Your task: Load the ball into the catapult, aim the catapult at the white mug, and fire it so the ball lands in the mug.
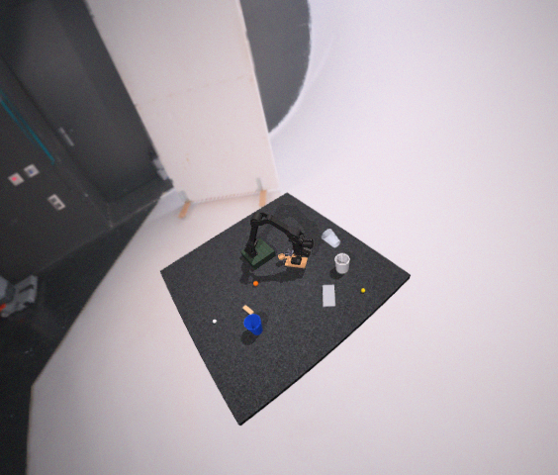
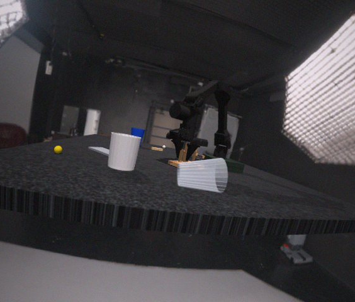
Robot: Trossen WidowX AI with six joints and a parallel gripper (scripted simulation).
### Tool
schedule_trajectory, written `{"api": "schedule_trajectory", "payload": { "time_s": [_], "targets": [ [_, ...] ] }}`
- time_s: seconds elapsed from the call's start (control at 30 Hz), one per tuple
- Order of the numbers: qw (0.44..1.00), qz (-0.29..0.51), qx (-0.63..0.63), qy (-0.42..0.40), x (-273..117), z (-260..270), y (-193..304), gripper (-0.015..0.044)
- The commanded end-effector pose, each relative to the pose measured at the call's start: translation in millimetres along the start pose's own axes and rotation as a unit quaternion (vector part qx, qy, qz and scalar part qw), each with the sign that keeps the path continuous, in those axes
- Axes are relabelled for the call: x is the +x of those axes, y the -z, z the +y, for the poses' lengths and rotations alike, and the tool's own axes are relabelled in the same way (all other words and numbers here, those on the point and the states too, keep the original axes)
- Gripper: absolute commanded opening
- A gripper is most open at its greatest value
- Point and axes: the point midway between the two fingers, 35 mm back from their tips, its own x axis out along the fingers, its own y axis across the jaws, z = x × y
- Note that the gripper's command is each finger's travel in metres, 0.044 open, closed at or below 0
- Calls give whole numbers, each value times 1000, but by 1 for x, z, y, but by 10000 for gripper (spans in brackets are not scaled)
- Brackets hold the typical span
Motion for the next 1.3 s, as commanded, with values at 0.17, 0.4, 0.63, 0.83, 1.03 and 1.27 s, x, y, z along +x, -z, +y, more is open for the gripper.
{"api": "schedule_trajectory", "payload": {
  "time_s": [0.17,0.4,0.63,0.83,1.03,1.27],
  "targets": [
    [1000,-1,0,0,-1,0,0,236],
    [1000,-1,0,0,-25,0,-3,420],
    [1000,-1,0,0,-101,1,0,440],
    [1000,-2,1,2,-93,1,2,440],
    [1000,-2,1,2,-59,1,2,440],
    [1000,-2,1,2,-48,1,3,440]
  ]
}}
